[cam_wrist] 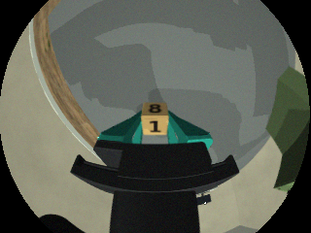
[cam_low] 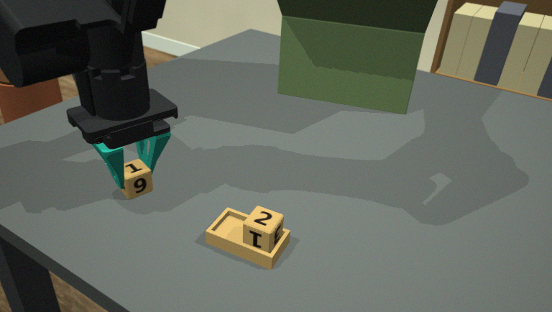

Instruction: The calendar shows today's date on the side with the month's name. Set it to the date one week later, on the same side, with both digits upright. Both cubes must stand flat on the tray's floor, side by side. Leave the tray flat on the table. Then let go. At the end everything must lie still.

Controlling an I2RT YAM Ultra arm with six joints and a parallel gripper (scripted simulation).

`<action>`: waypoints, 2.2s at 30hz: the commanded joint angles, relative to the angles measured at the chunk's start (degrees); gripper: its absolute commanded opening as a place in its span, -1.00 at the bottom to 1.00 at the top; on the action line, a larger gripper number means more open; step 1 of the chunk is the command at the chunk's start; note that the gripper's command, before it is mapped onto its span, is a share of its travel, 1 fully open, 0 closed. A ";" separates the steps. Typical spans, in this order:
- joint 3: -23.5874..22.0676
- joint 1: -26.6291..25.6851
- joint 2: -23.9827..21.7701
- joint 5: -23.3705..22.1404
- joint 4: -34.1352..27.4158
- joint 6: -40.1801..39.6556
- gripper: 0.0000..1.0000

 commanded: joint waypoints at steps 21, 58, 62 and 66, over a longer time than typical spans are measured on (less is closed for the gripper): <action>0.12 -0.18 -0.28 0.50 0.04 0.03 -0.45; -4.88 -8.72 -19.32 -5.18 -17.56 -7.33 -0.45; -4.92 -8.52 -19.44 -5.04 -17.57 -9.22 -0.45; -5.05 -7.74 -19.93 -4.52 -17.60 -16.61 -0.45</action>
